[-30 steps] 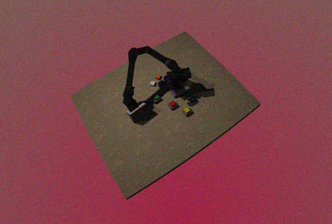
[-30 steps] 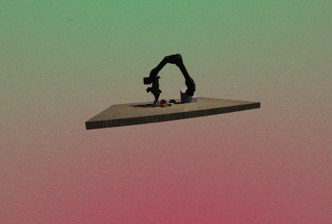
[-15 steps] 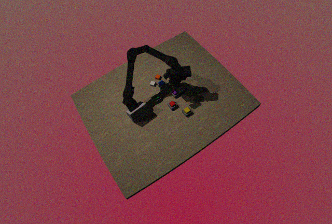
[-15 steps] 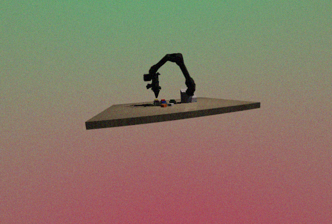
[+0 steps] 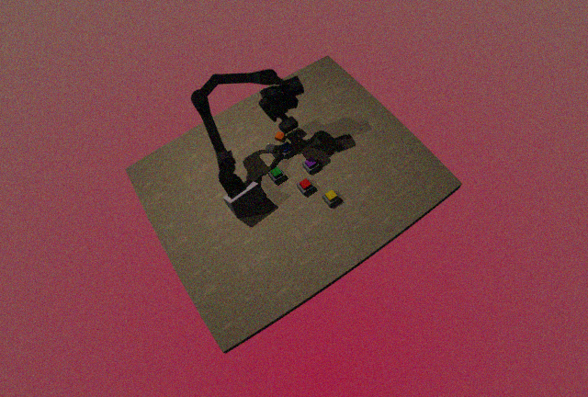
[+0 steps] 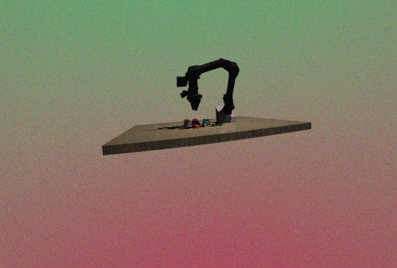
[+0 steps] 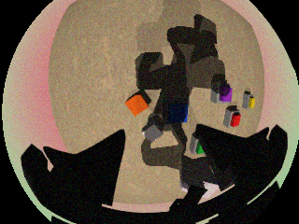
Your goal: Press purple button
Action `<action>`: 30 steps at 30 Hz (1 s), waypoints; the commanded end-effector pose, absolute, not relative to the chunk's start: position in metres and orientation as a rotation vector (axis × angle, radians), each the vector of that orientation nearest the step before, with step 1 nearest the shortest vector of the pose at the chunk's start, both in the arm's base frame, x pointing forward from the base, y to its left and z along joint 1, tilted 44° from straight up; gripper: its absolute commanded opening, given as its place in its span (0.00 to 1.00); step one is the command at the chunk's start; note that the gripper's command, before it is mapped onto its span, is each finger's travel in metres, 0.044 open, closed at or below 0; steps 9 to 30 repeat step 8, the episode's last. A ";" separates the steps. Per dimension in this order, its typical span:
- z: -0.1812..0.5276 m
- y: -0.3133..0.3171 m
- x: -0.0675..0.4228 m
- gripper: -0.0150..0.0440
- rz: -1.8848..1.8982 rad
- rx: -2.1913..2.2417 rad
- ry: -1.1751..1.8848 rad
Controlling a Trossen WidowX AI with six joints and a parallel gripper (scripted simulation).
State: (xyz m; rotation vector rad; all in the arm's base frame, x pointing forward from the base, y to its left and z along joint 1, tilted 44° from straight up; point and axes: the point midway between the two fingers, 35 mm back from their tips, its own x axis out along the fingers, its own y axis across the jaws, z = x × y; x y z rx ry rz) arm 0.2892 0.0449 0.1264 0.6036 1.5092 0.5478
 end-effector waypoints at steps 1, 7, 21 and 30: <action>0.169 0.071 0.266 0.93 0.562 0.627 1.506; 0.186 0.082 0.253 0.93 0.572 0.636 1.508; 0.186 0.082 0.253 0.93 0.572 0.636 1.508; 0.186 0.082 0.253 0.93 0.572 0.636 1.508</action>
